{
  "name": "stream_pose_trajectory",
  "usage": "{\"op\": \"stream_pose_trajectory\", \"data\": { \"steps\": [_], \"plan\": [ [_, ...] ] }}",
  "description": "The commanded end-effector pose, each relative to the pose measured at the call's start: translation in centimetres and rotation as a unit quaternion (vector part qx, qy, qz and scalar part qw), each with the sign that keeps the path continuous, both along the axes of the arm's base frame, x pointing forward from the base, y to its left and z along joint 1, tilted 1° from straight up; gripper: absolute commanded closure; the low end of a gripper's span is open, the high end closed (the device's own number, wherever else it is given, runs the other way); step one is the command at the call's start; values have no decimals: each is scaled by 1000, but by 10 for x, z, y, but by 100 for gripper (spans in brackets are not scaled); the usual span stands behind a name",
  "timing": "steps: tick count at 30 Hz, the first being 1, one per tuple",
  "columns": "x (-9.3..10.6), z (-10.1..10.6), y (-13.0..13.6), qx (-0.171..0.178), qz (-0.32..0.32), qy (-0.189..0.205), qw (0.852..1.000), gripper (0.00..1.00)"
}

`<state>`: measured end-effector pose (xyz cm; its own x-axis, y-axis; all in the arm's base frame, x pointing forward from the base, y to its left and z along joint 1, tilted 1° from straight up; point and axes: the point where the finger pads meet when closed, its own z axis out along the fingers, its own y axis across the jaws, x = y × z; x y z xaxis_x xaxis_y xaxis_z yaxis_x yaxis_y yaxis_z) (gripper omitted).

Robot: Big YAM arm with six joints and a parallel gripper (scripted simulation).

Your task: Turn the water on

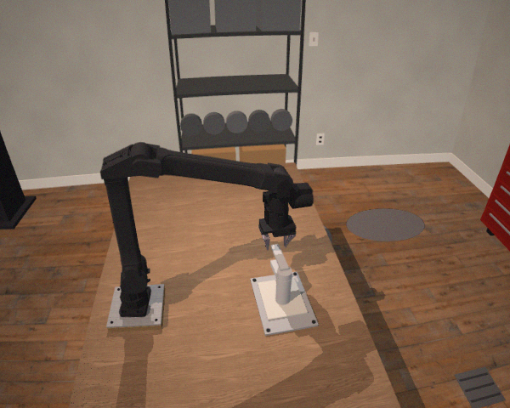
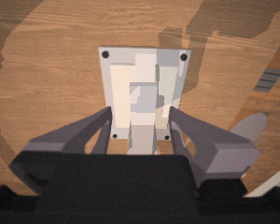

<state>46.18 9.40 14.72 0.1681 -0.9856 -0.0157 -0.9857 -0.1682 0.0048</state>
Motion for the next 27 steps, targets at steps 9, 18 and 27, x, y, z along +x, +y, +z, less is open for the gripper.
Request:
{"op": "stream_pose_trajectory", "data": {
  "steps": [9,18,27],
  "plan": [
    [13,7,11,4,3,-13,1000,40],
    [13,7,11,5,3,-13,1000,40],
    [20,12,14,6,2,-19,1000,40]
  ]
}}
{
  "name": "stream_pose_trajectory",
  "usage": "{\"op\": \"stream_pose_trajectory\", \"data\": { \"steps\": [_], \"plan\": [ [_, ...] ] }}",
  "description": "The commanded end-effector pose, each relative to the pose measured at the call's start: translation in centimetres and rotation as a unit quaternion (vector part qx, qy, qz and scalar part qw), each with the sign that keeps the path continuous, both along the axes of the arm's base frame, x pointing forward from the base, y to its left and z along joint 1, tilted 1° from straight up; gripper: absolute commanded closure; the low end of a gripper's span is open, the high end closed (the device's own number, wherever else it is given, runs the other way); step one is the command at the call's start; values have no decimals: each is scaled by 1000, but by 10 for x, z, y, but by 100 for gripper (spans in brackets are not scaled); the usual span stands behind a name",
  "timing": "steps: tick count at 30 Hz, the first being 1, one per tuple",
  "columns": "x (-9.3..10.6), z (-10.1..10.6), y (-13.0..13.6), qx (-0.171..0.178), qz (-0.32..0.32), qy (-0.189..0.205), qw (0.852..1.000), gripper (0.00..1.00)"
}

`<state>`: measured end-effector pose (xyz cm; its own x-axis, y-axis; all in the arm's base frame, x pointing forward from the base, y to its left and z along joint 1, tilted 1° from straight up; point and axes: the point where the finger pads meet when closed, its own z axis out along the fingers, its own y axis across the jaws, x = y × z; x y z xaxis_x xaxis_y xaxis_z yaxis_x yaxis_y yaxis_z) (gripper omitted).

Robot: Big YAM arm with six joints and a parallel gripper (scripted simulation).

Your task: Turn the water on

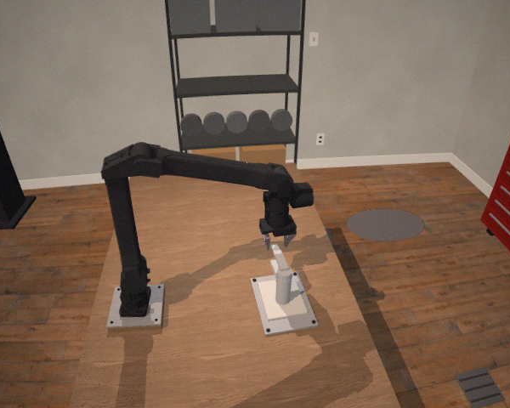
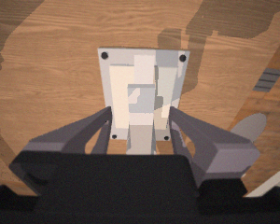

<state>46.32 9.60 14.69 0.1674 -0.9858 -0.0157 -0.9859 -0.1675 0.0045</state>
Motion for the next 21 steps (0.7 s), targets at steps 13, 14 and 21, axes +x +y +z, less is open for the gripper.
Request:
{"op": "stream_pose_trajectory", "data": {
  "steps": [13,14,21],
  "plan": [
    [9,4,10,3,5,-6,1000,40],
    [8,3,10,3,5,-6,1000,40],
    [7,2,10,2,5,-4,1000,40]
  ]
}}
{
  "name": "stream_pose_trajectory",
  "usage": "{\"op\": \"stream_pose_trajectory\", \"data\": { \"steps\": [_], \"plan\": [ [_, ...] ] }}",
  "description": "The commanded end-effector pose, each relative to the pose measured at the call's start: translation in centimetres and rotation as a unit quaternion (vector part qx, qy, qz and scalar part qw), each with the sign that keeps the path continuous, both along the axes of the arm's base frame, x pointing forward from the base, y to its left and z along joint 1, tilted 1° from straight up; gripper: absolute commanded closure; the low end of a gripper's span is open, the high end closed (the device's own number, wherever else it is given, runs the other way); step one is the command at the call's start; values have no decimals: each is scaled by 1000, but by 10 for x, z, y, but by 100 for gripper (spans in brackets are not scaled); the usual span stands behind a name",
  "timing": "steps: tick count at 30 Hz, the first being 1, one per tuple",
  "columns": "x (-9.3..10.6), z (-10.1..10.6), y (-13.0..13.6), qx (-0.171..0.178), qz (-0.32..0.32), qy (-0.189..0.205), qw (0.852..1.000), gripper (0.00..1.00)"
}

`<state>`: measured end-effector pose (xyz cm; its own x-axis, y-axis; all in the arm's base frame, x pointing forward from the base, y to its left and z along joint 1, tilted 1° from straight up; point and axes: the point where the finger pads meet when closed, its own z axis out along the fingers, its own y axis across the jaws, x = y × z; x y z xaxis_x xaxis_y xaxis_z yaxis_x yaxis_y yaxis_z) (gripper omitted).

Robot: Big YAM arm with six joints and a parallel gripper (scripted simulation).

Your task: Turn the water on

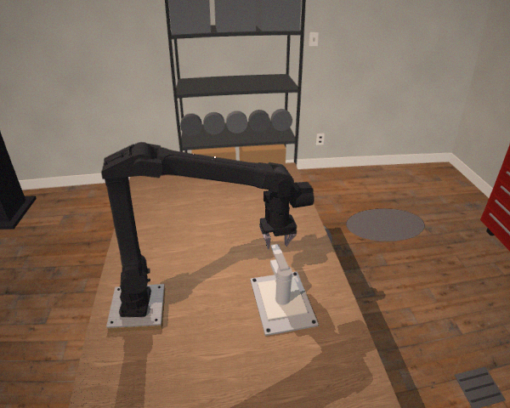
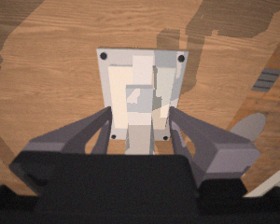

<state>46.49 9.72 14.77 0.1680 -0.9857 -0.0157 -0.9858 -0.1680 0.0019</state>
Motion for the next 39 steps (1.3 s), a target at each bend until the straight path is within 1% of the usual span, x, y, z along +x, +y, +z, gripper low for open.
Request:
{"op": "stream_pose_trajectory", "data": {
  "steps": [1,21,28,39],
  "plan": [
    [5,1,9,2,5,-2,1000,40],
    [4,0,9,2,5,-1,1000,40],
    [0,0,7,2,5,0,1000,40],
    [8,12,8,5,6,-15,1000,40]
  ]
}}
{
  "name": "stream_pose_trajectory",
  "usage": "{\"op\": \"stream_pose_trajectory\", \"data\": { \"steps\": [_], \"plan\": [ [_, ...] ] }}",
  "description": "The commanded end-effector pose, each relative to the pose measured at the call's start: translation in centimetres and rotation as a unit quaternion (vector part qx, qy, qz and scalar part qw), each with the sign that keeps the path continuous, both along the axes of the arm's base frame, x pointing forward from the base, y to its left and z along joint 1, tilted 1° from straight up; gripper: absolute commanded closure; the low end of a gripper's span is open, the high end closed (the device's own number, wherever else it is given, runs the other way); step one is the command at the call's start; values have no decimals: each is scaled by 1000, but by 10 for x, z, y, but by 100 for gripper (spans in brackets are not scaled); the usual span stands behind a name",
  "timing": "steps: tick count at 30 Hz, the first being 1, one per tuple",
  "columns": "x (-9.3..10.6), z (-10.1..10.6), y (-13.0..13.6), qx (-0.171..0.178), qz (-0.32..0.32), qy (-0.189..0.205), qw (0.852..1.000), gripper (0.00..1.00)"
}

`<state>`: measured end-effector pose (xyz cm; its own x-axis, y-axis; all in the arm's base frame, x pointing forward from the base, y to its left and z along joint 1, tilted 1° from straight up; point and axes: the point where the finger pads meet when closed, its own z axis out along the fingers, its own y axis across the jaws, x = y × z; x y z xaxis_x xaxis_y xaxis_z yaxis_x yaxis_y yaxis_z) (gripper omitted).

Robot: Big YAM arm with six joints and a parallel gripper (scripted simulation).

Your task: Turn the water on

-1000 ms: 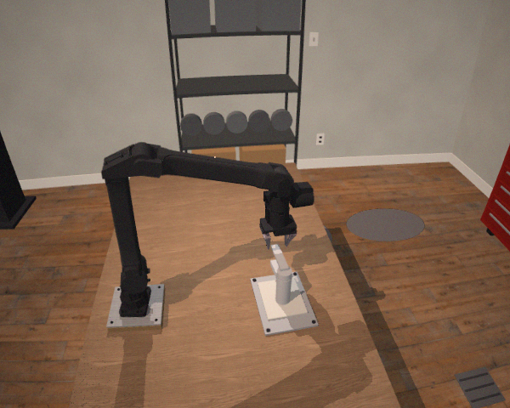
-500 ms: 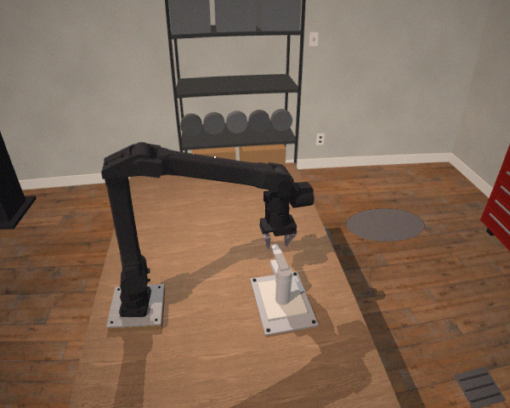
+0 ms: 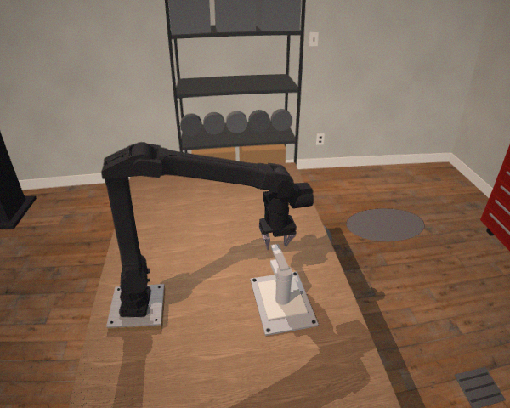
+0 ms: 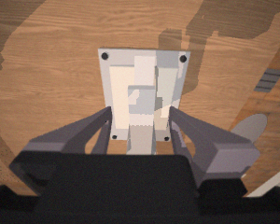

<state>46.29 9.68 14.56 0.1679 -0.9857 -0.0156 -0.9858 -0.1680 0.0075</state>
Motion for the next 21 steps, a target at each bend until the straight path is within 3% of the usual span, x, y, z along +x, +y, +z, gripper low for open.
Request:
{"op": "stream_pose_trajectory", "data": {
  "steps": [1,21],
  "plan": [
    [10,15,9,6,6,-19,1000,40],
    [13,19,10,7,6,-25,1000,40]
  ]
}}
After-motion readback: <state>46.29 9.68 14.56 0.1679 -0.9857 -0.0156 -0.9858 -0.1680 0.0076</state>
